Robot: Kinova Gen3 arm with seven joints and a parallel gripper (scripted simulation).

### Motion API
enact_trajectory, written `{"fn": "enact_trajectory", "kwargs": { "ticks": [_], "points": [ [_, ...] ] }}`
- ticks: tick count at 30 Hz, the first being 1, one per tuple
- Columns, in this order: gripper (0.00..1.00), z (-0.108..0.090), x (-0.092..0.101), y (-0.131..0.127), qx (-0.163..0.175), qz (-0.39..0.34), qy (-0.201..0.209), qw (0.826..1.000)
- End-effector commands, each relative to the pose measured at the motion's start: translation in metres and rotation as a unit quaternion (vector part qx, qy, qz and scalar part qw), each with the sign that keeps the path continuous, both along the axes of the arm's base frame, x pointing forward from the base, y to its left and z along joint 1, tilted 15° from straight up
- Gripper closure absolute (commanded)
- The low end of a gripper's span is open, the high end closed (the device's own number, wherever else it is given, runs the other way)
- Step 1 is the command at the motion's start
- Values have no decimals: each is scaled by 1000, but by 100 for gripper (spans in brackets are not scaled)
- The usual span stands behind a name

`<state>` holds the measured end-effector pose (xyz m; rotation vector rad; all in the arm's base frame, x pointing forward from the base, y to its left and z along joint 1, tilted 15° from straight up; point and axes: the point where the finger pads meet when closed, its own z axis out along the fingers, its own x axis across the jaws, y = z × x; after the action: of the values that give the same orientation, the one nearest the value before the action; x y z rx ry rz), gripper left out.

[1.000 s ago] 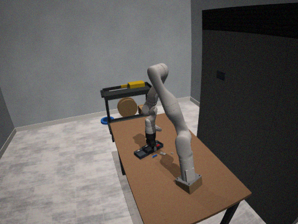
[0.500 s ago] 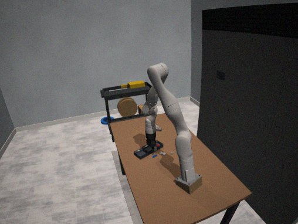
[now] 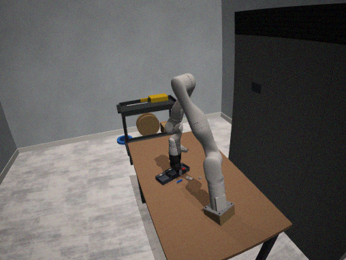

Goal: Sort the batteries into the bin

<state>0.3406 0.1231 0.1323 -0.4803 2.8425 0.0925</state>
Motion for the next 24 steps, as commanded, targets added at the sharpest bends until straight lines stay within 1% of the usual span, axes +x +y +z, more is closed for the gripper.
{"fn": "enact_trajectory", "kwargs": {
  "ticks": [1, 6, 8, 17, 24],
  "points": [
    [40, -3, 1, 1, 0, 0, 0, 1000],
    [40, -23, 5, 1, 0, 0, 0, 1000],
    [40, -23, 5, 1, 0, 0, 0, 1000],
    [40, -59, 13, -2, 0, 0, -1, 1000],
    [40, -61, 14, -5, 0, 0, -1, 1000]
  ]
}}
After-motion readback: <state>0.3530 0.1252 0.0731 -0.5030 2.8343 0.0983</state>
